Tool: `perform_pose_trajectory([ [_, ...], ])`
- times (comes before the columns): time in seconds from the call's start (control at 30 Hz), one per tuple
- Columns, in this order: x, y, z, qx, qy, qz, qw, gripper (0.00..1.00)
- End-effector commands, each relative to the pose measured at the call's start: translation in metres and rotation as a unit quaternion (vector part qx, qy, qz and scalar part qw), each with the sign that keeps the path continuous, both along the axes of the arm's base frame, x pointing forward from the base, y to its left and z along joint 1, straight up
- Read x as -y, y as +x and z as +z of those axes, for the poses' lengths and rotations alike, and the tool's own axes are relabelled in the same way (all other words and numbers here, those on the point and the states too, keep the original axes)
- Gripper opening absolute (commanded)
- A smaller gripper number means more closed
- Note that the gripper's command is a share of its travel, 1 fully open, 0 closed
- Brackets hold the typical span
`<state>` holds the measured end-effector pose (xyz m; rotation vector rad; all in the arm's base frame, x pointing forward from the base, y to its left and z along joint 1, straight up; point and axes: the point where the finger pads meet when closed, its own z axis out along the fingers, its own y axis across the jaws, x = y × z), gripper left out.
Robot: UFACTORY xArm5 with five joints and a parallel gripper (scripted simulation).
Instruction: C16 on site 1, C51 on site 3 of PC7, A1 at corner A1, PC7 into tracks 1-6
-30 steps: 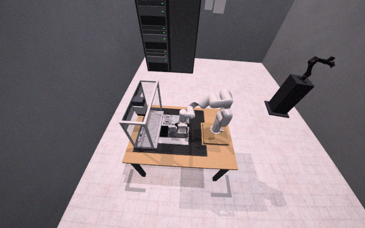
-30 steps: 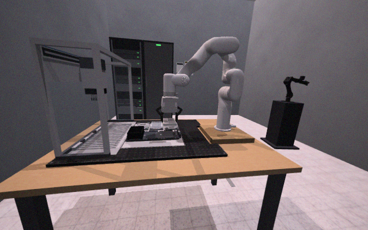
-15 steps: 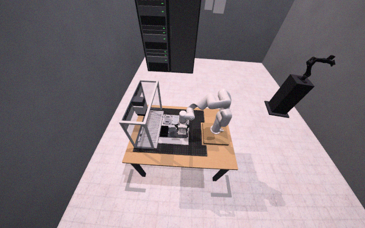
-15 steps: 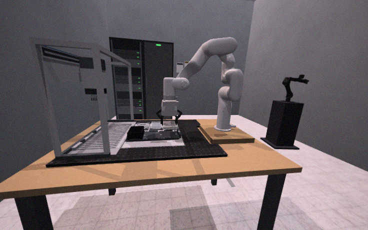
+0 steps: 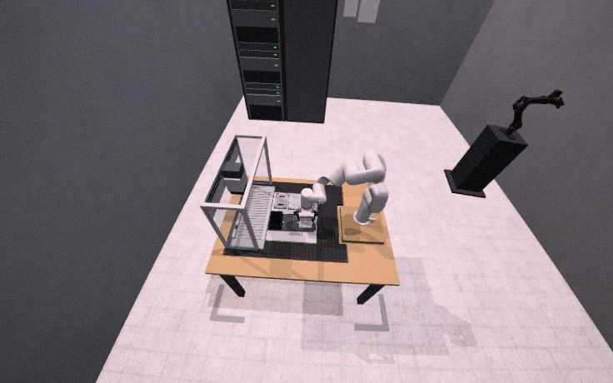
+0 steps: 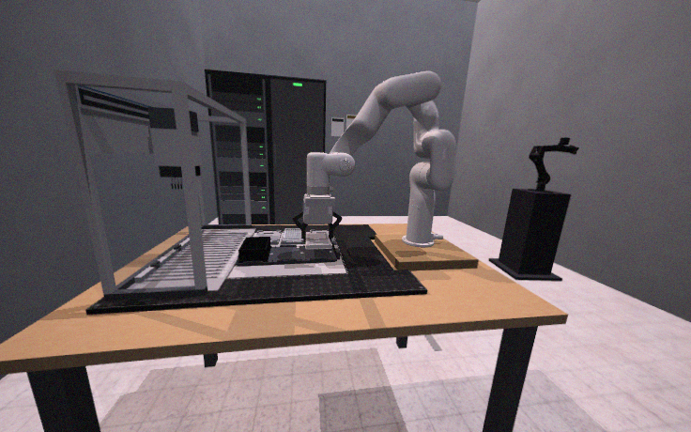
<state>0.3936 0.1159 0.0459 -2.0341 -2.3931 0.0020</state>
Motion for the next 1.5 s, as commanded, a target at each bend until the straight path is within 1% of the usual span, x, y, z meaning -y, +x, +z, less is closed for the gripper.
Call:
perform_pose_trajectory([
  [0.0, 0.000, 0.001, -0.006, 0.002, -0.001, 0.000, 1.000, 0.00],
  [0.27, 0.000, 0.001, -0.019, 0.002, -0.001, 0.000, 1.000, 0.00],
  [0.37, 0.000, 0.001, -0.021, 0.002, -0.001, 0.000, 1.000, 0.00],
  [1.0, 0.000, 0.001, -0.021, 0.002, -0.001, 0.000, 1.000, 0.00],
  [1.47, 0.000, 0.001, -0.029, 0.002, -0.001, 0.000, 1.000, 0.00],
])
